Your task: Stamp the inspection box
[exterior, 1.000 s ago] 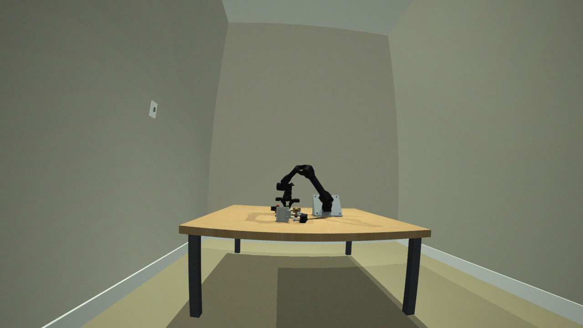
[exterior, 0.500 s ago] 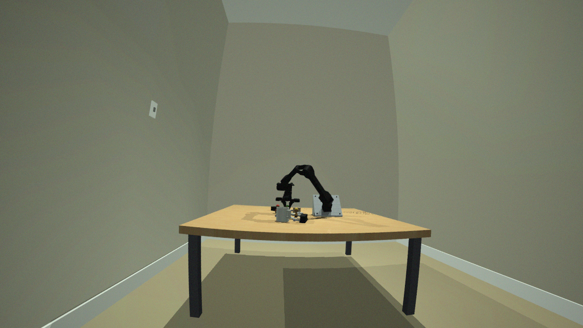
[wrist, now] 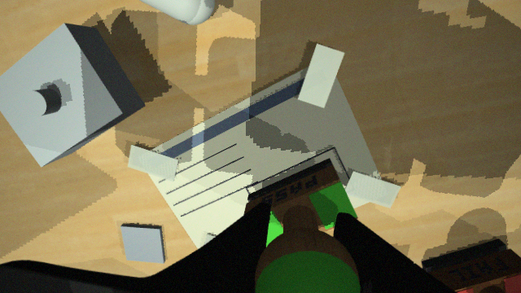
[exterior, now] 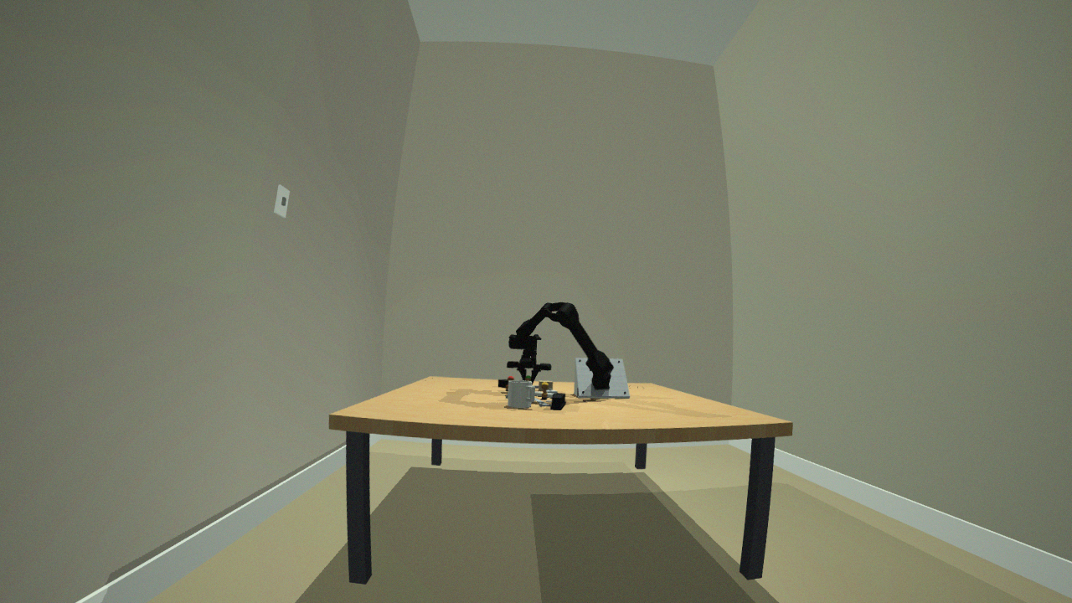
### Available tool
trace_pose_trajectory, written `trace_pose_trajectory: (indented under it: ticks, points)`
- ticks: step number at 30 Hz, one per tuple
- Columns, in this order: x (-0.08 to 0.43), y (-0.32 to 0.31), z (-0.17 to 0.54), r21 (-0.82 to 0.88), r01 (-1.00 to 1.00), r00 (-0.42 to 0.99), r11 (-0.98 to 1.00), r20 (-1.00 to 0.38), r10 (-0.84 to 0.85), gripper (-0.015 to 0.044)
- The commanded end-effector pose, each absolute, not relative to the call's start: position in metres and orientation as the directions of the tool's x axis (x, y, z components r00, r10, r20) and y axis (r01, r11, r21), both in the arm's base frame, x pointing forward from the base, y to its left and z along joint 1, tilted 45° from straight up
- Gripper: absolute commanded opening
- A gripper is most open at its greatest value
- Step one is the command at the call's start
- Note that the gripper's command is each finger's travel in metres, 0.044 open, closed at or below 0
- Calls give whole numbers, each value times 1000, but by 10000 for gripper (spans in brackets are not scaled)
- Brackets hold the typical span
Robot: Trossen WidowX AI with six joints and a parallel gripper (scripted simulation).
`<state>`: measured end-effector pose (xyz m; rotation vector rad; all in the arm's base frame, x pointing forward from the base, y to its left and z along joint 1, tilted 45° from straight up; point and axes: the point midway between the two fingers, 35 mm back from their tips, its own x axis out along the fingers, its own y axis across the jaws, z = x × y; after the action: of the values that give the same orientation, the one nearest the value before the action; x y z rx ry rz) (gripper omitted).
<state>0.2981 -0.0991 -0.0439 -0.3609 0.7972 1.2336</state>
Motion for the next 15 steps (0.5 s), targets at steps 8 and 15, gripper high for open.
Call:
trace_pose_trajectory:
  ticks: [8,15]
  points:
    - [299,-111,-33,159,-935,112,317,-714,691,0]
    - [298,-119,-25,159,-935,112,317,-715,690,0]
